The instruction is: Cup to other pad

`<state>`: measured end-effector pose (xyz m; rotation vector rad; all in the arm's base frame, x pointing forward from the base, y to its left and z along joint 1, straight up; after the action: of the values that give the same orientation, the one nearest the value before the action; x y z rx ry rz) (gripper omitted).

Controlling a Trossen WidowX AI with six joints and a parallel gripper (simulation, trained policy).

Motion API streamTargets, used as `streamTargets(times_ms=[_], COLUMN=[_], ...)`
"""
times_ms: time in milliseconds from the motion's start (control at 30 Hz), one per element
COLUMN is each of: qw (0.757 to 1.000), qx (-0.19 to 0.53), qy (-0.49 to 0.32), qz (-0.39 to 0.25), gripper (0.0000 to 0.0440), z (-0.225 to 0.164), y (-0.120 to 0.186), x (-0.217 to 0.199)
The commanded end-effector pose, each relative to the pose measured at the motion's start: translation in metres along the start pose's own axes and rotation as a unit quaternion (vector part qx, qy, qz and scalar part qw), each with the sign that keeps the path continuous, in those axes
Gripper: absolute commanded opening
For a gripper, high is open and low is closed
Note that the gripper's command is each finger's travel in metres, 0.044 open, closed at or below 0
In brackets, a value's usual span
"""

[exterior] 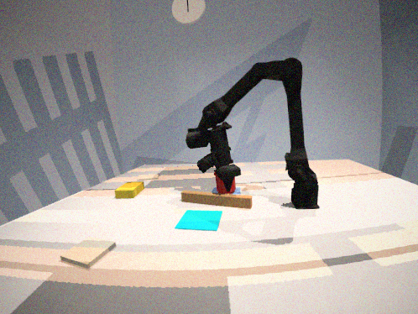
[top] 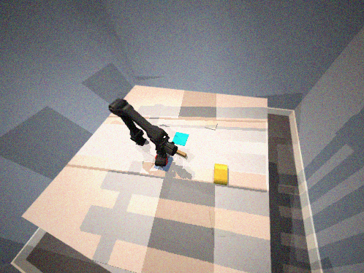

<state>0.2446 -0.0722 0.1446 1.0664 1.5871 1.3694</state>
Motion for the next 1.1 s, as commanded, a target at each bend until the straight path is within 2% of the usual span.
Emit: streamTargets(times_ms=[0,567,1067], qw=[1.0,0.996,0.99], qx=[-0.005,-0.036,-0.067], qy=[0.019,0.083,0.12], qz=[0.002,-0.013,-0.031], gripper=[0.0,0.0,0.0], z=[0.001,0.011,0.032], y=[0.002,0.038,0.069], x=[-0.001,-0.001,0.017])
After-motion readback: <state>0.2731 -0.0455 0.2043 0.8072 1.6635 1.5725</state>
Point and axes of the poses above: the point midway between the two fingers, 35 mm back from their tips, its own y axis back along the fingers, its own x axis across the jaws, z = x × y, the point moved 9 cm from there along y, back along the fingers, and after that the axes turned 2 degrees about y, right-handed, at the moved point
